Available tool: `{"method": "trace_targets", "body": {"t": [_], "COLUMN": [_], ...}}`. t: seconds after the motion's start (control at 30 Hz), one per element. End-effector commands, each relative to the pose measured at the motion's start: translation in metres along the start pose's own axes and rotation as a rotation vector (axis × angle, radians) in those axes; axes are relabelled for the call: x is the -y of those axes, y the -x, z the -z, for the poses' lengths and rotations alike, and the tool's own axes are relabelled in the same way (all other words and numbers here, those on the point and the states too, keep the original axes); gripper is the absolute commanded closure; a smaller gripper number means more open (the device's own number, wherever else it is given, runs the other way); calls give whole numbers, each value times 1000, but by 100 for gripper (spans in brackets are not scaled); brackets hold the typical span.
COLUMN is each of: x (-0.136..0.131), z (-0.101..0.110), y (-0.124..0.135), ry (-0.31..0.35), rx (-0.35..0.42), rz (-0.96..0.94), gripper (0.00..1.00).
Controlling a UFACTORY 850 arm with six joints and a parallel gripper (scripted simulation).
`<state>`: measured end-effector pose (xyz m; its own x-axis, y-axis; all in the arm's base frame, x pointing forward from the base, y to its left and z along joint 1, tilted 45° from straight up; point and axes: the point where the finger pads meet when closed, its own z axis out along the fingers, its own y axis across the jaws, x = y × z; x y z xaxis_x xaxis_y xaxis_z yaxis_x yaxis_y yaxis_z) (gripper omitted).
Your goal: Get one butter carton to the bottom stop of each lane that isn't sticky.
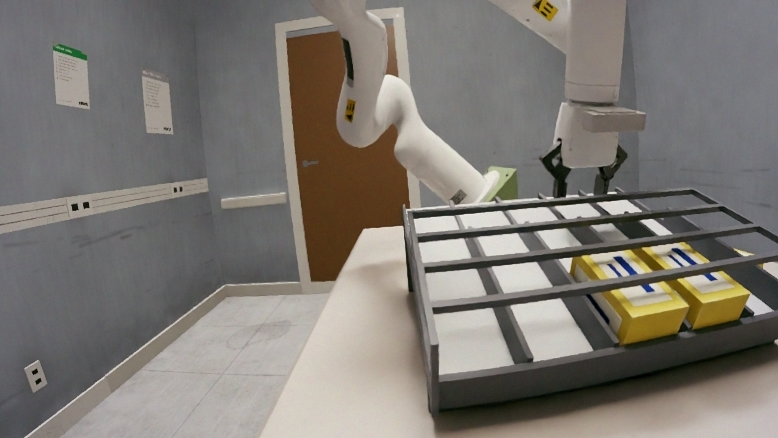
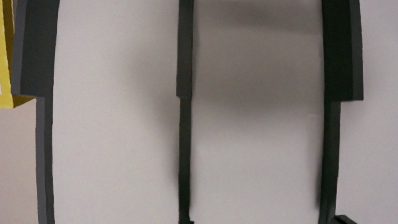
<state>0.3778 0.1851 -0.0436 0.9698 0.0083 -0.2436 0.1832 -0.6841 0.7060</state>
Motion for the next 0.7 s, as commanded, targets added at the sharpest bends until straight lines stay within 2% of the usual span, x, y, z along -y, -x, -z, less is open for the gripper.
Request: {"method": "trace_targets", "body": {"t": [0.0,0.67], "x": [0,0], "z": [1,1], "y": [0,0], "ry": [-1,-1], "rx": [-1,-1], "rz": [0,0], "gripper": [16,13]}}
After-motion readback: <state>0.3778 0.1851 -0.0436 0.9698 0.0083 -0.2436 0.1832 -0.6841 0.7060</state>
